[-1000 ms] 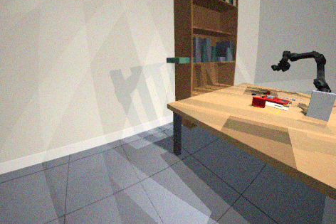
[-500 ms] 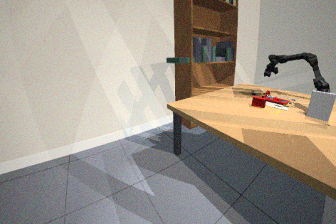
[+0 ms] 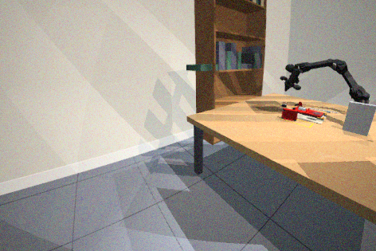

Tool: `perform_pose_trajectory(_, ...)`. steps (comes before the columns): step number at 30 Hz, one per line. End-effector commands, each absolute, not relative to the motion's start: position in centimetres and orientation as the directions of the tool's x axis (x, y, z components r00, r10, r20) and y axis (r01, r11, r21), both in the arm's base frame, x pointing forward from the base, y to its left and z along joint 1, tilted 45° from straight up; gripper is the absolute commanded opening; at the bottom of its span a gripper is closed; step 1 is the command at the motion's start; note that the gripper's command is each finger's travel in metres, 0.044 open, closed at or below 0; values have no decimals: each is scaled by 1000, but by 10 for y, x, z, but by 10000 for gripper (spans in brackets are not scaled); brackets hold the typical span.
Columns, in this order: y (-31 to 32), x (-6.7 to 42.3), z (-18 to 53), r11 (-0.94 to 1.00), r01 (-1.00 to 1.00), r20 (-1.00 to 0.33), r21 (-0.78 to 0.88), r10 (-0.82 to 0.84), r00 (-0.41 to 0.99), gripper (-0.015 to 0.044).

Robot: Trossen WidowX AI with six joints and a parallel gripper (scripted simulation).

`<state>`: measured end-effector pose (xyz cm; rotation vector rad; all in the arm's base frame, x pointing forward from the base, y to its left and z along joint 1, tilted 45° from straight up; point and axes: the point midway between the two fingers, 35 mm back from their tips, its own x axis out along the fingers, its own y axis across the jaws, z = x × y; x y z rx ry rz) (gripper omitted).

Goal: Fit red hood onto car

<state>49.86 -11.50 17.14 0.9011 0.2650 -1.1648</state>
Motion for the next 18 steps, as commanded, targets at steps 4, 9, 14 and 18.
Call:
perform_pose_trajectory(4, -59, 488, 100, 396, 915, -713, 75, -620, 327, 0)
perform_pose_trajectory(9, -26, 472, 58, 569, 803, -759, -178, -599, 256, 0)
perform_pose_trajectory(14, 6, 447, 17, 713, 535, -771, -453, -614, 167, 0)
perform_pose_trajectory(18, 29, 421, -14, 757, 217, -759, -616, -644, 94, 0)
